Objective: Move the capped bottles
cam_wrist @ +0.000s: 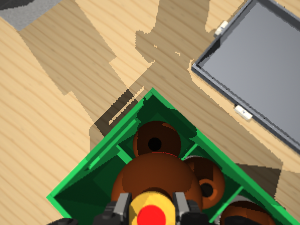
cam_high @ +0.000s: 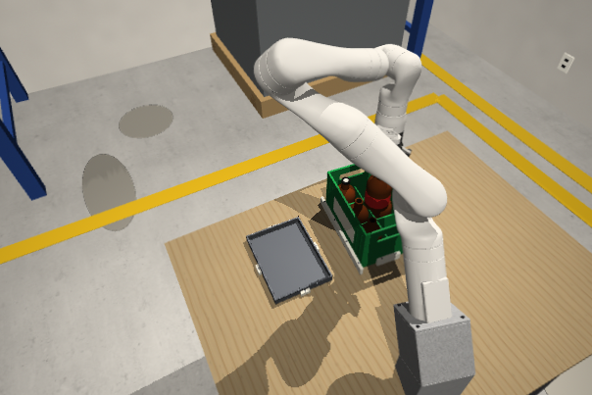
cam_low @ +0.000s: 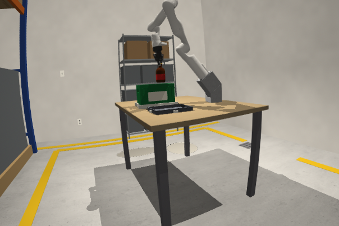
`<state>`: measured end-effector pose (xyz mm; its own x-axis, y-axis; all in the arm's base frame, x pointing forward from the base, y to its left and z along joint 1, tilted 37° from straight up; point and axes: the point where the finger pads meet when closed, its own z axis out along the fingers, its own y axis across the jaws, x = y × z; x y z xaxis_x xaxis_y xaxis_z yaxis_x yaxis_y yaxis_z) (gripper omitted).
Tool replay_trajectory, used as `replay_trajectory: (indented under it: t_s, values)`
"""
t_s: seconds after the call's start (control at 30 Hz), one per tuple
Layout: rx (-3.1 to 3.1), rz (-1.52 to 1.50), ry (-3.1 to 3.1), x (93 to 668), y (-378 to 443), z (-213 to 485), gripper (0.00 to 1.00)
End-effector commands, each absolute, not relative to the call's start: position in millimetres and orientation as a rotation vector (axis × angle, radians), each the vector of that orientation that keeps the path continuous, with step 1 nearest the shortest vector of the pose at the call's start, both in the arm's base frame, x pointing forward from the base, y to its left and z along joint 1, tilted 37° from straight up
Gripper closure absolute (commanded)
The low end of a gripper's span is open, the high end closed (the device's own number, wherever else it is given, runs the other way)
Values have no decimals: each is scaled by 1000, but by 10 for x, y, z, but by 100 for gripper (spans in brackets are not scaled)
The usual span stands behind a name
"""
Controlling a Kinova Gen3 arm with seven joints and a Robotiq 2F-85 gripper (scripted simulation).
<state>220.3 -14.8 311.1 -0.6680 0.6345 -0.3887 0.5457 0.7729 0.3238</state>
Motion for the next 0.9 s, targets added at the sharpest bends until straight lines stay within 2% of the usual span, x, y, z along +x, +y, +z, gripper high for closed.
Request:
replay_trajectory:
  t_s: [0.0,0.87]
  values:
    - [885,246,2478,2202,-94,3111,100]
    - [881,238,2475,2169,333,3067,100]
